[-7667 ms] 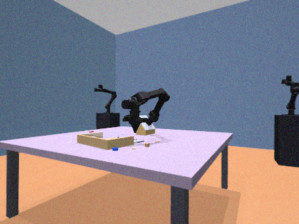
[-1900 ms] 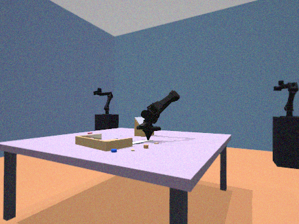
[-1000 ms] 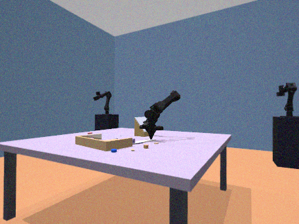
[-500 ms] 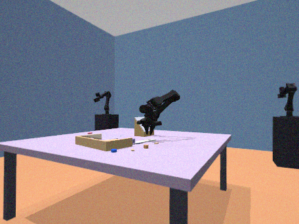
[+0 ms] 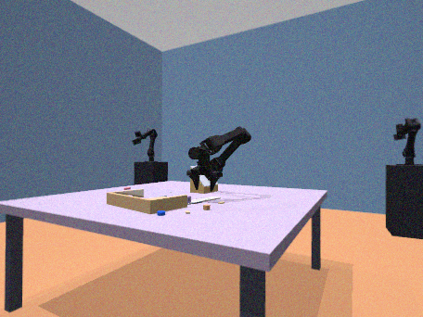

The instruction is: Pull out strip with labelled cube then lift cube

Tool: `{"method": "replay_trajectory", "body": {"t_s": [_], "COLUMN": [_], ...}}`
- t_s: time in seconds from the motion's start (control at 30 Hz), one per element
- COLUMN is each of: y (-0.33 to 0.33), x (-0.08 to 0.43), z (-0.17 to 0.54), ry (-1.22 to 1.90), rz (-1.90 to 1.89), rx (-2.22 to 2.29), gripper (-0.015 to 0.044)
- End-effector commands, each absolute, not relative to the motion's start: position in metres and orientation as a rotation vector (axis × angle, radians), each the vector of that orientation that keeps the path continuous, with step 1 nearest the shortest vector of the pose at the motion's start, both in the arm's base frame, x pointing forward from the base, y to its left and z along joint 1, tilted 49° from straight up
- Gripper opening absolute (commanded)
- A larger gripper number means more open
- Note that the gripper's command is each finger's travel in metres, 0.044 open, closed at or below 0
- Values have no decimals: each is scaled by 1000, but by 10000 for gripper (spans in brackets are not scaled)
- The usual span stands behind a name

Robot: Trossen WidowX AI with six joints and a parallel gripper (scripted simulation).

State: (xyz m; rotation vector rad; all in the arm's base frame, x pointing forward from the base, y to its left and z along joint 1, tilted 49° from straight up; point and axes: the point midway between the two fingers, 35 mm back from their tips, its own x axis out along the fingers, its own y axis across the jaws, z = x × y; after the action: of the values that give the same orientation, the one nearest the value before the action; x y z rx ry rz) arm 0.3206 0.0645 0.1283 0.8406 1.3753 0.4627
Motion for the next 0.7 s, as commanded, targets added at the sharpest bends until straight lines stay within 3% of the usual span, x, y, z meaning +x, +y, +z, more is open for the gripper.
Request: {"method": "replay_trajectory", "body": {"t_s": [0.0, 0.67], "y": [59, 35], "x": [335, 399], "z": [130, 132], "ry": [1368, 1365], "rz": [470, 470], "rx": [839, 837], "gripper": [440, 440]}}
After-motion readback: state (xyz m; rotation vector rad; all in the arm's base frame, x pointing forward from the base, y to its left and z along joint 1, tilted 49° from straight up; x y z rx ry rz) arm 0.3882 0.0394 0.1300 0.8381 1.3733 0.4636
